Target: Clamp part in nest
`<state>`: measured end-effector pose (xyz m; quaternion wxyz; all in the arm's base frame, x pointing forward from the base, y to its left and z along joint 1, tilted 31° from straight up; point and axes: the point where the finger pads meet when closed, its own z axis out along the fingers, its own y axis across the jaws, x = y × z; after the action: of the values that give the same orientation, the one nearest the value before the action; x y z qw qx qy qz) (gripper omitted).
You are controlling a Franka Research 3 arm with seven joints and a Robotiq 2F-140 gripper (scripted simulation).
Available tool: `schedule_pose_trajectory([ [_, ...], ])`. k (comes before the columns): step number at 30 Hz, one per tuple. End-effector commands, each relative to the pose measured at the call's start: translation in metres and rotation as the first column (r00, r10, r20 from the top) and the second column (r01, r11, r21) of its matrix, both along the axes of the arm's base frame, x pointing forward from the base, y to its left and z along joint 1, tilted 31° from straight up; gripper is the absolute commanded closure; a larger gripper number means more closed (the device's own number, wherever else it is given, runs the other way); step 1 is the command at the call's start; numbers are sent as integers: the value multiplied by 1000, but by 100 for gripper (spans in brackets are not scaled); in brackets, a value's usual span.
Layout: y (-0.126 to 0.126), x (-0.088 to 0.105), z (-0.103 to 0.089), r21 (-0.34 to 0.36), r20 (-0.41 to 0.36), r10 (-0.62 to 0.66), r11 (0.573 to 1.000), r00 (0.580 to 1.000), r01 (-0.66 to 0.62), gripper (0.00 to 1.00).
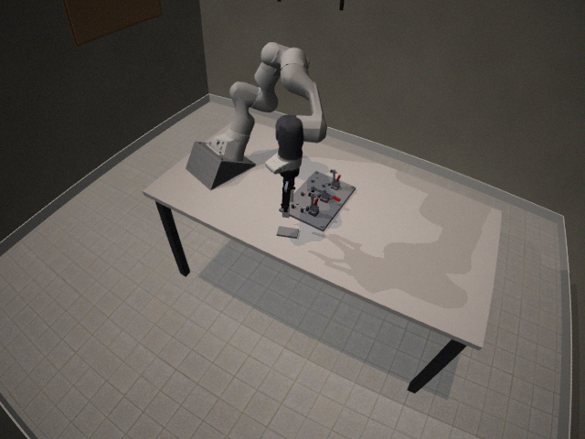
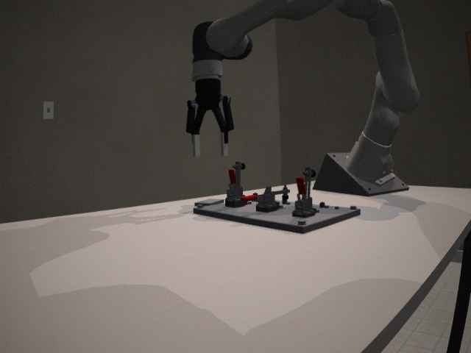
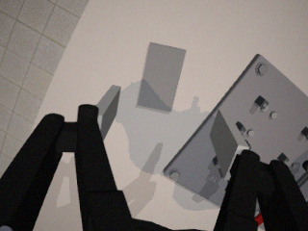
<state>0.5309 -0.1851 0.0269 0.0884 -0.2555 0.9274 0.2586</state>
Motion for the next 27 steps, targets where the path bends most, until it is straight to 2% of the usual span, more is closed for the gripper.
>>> schedule_pose_trajectory([
  [1,7,6,-15,-9,16,0,1000,1000,1,42],
  [17,38,8,-68,-9,16,0,1000,1000,1,42],
  [27,48,9,-83,-9,16,0,1000,1000,1,42],
])
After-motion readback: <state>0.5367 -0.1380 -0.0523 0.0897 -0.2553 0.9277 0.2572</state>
